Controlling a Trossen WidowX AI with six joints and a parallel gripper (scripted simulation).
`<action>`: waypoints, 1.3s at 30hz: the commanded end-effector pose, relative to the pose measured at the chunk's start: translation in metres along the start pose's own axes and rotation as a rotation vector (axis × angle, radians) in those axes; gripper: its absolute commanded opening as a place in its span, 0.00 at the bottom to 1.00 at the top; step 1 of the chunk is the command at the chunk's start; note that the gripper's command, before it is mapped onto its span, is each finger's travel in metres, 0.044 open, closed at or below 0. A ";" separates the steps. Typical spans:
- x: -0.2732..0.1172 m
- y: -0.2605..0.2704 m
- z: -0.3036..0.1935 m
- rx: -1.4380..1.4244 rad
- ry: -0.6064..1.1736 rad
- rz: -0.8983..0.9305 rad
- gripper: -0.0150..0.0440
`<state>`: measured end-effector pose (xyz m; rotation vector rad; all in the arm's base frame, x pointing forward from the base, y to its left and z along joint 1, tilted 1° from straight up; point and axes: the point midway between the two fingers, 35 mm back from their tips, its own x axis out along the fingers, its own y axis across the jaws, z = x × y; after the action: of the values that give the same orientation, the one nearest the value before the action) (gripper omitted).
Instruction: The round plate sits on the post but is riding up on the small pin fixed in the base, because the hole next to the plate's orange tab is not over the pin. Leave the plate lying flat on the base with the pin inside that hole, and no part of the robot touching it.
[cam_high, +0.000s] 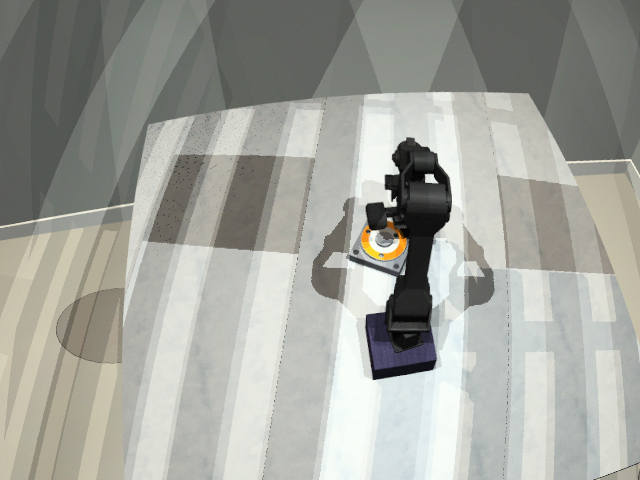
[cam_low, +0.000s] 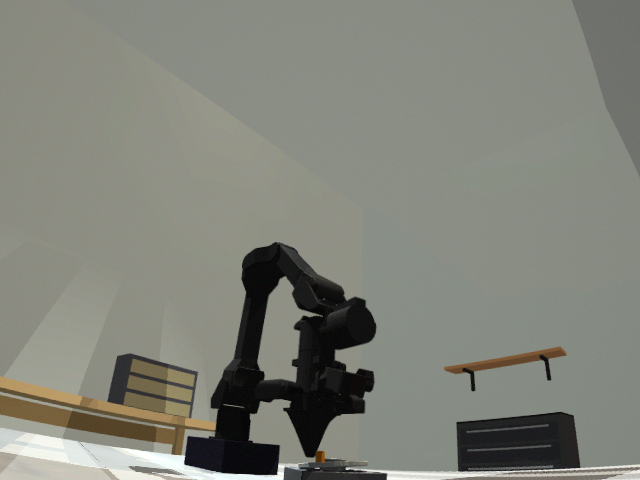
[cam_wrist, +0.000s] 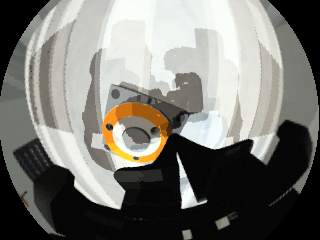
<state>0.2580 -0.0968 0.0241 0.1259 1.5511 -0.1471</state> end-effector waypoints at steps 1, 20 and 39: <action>-0.002 0.000 0.007 0.000 -0.007 -0.001 0.25; -0.004 0.009 0.029 0.000 -0.009 0.000 0.25; -0.038 0.014 0.034 0.000 -0.009 0.000 0.25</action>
<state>0.2915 -0.0880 0.0412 0.1233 1.5599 -0.1437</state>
